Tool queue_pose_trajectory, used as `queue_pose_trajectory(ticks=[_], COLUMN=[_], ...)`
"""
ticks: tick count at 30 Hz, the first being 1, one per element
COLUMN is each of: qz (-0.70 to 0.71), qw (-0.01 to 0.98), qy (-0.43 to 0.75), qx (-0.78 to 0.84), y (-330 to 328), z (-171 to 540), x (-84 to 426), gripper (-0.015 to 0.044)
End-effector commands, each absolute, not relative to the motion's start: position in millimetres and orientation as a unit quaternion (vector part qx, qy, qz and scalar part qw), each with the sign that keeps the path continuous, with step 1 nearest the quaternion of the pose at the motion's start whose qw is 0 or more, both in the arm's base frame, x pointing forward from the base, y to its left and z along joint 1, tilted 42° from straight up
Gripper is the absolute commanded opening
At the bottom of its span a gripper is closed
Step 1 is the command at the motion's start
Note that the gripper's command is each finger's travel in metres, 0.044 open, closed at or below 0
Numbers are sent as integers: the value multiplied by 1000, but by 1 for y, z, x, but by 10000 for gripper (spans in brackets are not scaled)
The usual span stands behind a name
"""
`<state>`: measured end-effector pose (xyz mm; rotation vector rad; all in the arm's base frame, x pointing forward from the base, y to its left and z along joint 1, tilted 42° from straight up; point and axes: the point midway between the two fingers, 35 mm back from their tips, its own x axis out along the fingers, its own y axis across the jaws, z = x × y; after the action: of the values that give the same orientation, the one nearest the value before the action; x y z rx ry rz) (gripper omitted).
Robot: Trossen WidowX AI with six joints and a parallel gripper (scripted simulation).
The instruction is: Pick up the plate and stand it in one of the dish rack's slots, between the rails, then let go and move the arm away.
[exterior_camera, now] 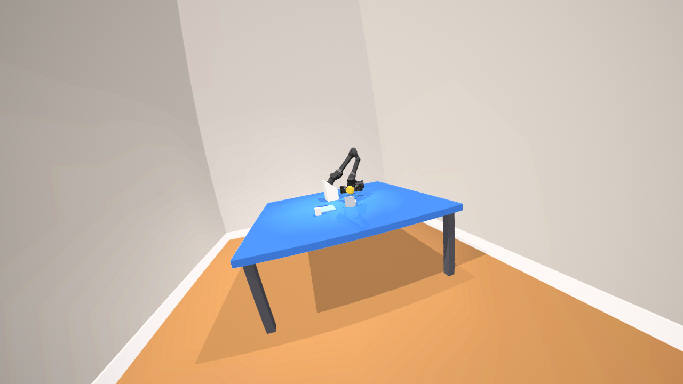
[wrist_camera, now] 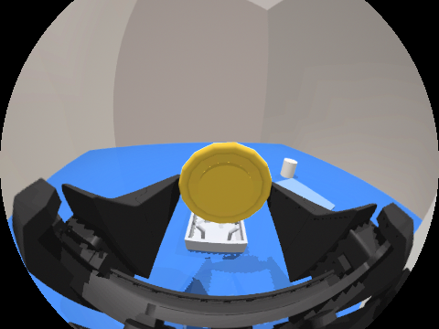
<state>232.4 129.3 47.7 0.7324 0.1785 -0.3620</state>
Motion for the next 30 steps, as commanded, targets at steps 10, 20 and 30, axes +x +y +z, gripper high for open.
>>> queue_pose_trajectory(ticks=[10,20,30], qz=[-176,-177,-177], qw=[914,914,914], qy=[88,87,88], qx=[354,354,353], y=[139,143,148], z=[32,21,11], x=[242,253,263], gripper=[0,0,0])
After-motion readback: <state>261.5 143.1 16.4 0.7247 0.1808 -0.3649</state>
